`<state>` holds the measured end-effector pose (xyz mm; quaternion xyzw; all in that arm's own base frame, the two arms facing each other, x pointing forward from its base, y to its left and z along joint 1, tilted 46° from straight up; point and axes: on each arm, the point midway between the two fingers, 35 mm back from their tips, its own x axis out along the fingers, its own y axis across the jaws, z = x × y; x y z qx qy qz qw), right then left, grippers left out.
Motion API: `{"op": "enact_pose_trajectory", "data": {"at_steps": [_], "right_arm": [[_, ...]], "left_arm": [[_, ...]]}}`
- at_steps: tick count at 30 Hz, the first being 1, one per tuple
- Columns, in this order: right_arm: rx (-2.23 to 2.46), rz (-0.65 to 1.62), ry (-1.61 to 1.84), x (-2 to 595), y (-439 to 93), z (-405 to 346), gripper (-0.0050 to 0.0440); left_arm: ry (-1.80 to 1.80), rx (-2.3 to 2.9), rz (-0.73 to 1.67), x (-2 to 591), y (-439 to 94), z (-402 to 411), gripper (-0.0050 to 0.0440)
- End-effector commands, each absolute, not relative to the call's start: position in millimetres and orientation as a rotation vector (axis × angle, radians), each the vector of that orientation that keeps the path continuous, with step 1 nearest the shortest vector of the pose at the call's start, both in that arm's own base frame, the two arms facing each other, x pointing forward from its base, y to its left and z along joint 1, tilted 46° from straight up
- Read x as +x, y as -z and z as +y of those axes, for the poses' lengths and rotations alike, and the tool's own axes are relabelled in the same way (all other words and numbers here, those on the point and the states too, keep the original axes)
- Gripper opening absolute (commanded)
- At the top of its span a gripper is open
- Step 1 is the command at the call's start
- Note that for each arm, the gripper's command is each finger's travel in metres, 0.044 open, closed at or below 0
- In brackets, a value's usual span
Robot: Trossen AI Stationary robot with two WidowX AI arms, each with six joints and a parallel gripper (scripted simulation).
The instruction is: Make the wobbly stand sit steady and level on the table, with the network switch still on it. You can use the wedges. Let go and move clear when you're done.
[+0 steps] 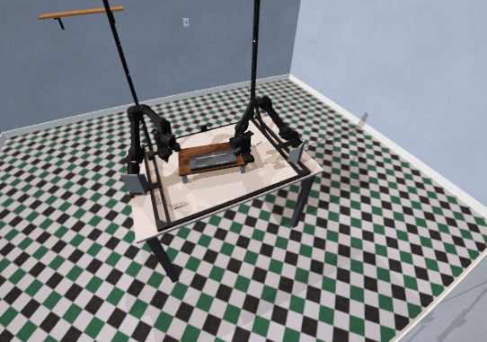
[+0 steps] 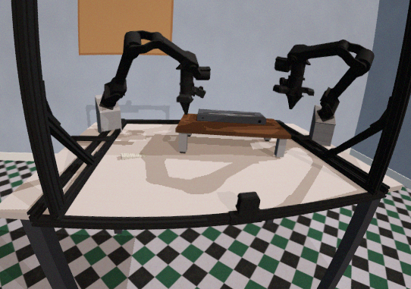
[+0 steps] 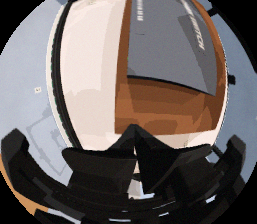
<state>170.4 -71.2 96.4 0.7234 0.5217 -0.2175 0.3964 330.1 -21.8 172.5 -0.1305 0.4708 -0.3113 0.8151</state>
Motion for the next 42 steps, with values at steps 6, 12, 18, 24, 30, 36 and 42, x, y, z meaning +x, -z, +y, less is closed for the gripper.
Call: {"op": "enact_pose_trajectory", "data": {"at_steps": [6,12,18,24,30,36,42], "right_arm": [[1.833,1.322,0.551,170.4,-96.4,-71.2,0.0000],[1.833,1.322,0.551,170.4,-96.4,-71.2,0.0000],[1.833,1.322,0.551,170.4,-96.4,-71.2,0.0000],[1.833,1.322,0.551,170.4,-96.4,-71.2,0.0000],[1.833,1.322,0.551,170.4,-96.4,-71.2,0.0000],[1.833,1.322,0.551,170.4,-96.4,-71.2,0.0000],[1.833,1.322,0.551,170.4,-96.4,-71.2,0.0000]], "left_arm": [[0.675,-0.274,1.018,332.9,-164.6,-27.4,0.0000],[0.664,-0.279,1.004,308.5,-213.2,17.3,0.0000],[0.664,-0.279,1.004,308.5,-213.2,17.3,0.0000],[0.664,-0.279,1.004,308.5,-213.2,17.3,0.0000],[0.612,-0.204,0.942,322.7,-222.8,25.9,0.0000],[0.454,0.002,0.723,364.5,-272.5,55.6,0.0000],[0.371,0.089,0.601,381.3,-306.3,69.0,0.0000]]}}
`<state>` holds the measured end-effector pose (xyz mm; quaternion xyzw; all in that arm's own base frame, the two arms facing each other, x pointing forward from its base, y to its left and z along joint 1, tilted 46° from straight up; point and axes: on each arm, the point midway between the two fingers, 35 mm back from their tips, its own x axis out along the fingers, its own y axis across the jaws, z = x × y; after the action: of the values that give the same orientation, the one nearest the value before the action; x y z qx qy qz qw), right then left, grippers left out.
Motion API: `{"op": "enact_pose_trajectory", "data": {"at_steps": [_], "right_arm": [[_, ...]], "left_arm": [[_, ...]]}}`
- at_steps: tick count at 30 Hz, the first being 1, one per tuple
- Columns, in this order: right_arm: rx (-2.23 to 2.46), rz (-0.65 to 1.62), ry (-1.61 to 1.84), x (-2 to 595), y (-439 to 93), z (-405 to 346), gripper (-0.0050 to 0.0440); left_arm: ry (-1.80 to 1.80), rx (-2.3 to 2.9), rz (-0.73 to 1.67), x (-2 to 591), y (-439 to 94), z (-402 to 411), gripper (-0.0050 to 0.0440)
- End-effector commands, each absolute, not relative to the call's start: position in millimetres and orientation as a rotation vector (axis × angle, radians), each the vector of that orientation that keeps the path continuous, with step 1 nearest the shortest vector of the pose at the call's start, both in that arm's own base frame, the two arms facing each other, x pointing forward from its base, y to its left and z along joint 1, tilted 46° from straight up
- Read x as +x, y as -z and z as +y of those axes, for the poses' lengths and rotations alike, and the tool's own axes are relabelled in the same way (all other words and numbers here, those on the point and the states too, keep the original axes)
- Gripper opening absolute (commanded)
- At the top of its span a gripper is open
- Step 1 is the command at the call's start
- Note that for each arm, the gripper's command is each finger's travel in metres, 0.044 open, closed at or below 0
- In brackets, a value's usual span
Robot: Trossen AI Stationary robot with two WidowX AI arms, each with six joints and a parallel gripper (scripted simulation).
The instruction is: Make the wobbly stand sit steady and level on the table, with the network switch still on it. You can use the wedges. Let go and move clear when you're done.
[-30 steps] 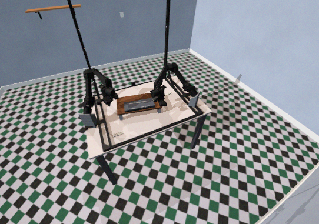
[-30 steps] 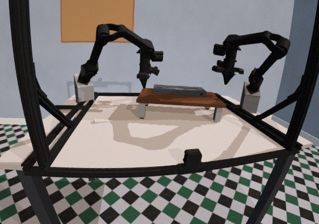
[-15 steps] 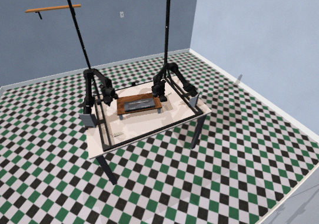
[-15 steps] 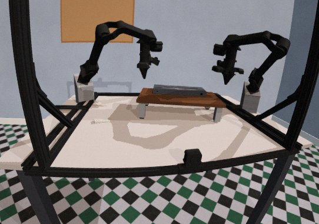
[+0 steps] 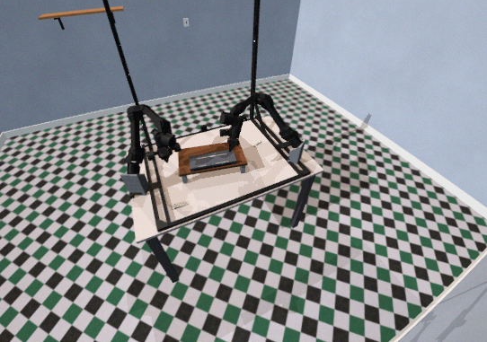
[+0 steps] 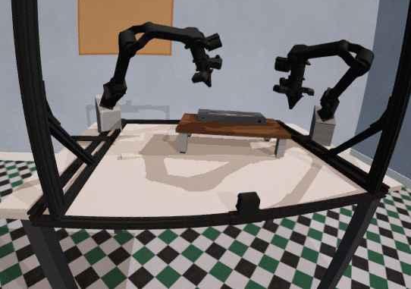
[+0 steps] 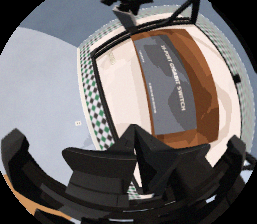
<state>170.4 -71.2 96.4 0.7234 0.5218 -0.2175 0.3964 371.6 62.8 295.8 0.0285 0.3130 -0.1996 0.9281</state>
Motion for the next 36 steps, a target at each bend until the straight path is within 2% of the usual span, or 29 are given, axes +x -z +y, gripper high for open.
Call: {"op": "enact_pose_trajectory", "data": {"at_steps": [1,4,14,21,31,36], "right_arm": [[1.833,1.322,0.551,170.4,-96.4,-71.2,0.0000],[1.833,1.322,0.551,170.4,-96.4,-71.2,0.0000],[1.833,1.322,0.551,170.4,-96.4,-71.2,0.0000],[1.833,1.322,0.551,170.4,-96.4,-71.2,0.0000],[1.833,1.322,0.551,170.4,-96.4,-71.2,0.0000],[1.833,1.322,0.551,170.4,-96.4,-71.2,0.0000]], "left_arm": [[0.371,0.089,0.601,381.3,-306.3,69.0,0.0000],[0.376,0.093,0.593,378.1,-309.8,67.8,0.0000],[0.138,0.285,0.206,399.3,-431.8,95.3,0.0000],[0.140,0.293,0.193,394.4,-435.8,93.3,0.0000],[-0.056,0.395,-0.205,367.8,-562.5,99.4,0.0000],[-0.056,0.395,-0.205,367.8,-562.5,99.4,0.0000]]}}
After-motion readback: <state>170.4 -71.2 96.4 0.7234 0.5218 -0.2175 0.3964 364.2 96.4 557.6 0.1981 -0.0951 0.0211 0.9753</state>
